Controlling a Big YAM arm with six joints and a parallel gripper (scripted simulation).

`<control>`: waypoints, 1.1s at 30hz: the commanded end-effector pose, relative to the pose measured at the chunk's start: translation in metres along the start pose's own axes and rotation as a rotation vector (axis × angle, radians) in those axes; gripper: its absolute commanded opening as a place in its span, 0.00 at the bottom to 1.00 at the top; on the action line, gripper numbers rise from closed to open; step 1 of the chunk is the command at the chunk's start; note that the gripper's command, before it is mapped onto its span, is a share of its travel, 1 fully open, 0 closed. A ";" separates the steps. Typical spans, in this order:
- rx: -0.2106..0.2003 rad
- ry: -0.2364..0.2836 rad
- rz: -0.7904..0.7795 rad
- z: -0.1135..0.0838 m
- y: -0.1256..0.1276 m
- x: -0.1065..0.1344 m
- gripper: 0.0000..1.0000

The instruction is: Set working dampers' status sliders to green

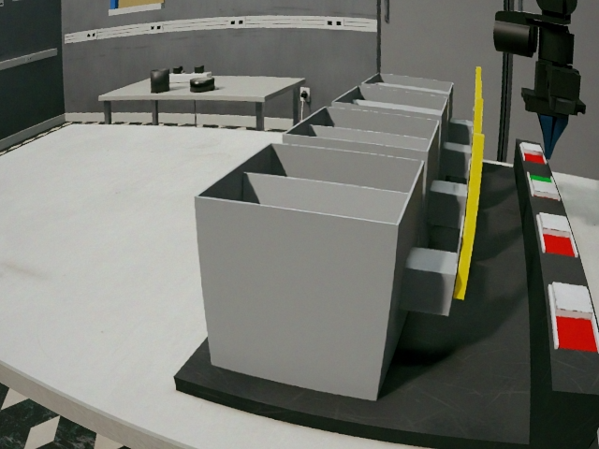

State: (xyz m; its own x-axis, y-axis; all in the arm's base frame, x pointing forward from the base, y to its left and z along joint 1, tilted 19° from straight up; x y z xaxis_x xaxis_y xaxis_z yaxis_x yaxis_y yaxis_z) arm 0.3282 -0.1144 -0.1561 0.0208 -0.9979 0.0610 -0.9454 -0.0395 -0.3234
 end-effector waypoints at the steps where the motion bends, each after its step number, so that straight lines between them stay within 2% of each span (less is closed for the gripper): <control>1: -0.002 -0.005 -0.005 -0.008 0.004 -0.002 0.00; 7: -0.003 -0.004 0.017 -0.008 0.003 0.000 0.00; 11: 0.015 0.005 0.073 -0.005 -0.007 0.010 0.00; 20: -0.022 -0.005 0.372 0.007 0.001 0.025 0.00; 23: -0.023 -0.005 0.402 0.007 0.000 0.027 0.00; 25: -0.024 -0.004 0.501 0.008 -0.001 0.034 0.00; 33: -0.026 -0.002 0.726 0.011 -0.003 0.050 0.00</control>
State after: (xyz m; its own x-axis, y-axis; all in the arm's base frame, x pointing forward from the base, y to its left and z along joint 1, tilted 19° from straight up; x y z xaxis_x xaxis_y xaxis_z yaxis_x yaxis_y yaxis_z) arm 0.3416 -0.1611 -0.1545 -0.5096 -0.8509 -0.1277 -0.7954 0.5225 -0.3073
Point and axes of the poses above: the point where the finger pads meet when closed, its own z axis out along the fingers, its own y axis across the jaws, x = y × z, the point moved 3 cm from there along -z, back along the fingers, and after that the axes turned 4 degrees about -z, right-handed, at the moved point
